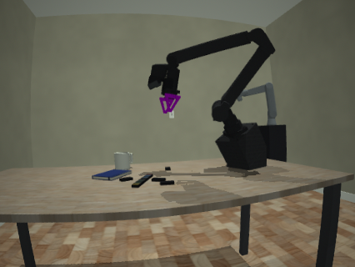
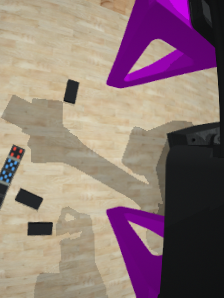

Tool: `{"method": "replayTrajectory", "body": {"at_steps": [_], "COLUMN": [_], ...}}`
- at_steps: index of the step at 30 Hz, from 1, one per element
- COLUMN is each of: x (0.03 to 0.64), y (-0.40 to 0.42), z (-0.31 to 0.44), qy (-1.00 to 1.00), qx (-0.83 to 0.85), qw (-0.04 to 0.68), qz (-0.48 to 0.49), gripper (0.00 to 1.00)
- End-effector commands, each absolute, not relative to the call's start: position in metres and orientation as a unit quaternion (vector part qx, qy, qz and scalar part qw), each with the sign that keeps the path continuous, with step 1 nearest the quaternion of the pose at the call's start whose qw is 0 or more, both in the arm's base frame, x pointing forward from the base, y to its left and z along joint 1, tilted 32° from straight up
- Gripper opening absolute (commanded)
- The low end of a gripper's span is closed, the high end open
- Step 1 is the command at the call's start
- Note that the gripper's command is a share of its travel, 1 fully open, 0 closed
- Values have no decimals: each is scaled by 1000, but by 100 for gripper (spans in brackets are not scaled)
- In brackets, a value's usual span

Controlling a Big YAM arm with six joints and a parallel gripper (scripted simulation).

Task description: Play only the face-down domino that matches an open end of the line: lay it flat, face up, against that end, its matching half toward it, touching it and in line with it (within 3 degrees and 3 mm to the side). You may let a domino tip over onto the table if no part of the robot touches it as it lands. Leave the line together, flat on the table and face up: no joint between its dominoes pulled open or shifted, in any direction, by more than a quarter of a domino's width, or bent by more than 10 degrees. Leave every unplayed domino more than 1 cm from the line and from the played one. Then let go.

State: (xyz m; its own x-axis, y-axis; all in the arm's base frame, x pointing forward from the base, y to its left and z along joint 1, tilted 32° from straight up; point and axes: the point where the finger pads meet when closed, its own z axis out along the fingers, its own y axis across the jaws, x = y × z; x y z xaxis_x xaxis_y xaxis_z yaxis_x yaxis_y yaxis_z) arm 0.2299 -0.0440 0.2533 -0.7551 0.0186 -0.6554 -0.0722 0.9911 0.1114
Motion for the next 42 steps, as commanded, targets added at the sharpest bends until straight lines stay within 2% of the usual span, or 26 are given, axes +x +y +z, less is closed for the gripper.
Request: {"method": "replayTrajectory", "body": {"at_steps": [1, 4, 10, 11, 20, 28, 37, 42], "x": [263, 274, 274, 259, 302, 293, 297, 297], "y": [-30, -25, -25, -28, -15, -14, -18, -18], "z": [247, 237, 237, 217, 207, 194, 205, 205], "qy": [972, 983, 983, 974, 976, 978, 965, 965], "qx": [-40, -52, -52, -57, -31, -42, -16, -16], "qw": [226, 170, 170, 210, 206, 195, 253, 253], "qz": [58, 53, 53, 62, 64, 67, 70, 70], "gripper": [100, 100, 100, 100, 100, 100, 100, 100]}}
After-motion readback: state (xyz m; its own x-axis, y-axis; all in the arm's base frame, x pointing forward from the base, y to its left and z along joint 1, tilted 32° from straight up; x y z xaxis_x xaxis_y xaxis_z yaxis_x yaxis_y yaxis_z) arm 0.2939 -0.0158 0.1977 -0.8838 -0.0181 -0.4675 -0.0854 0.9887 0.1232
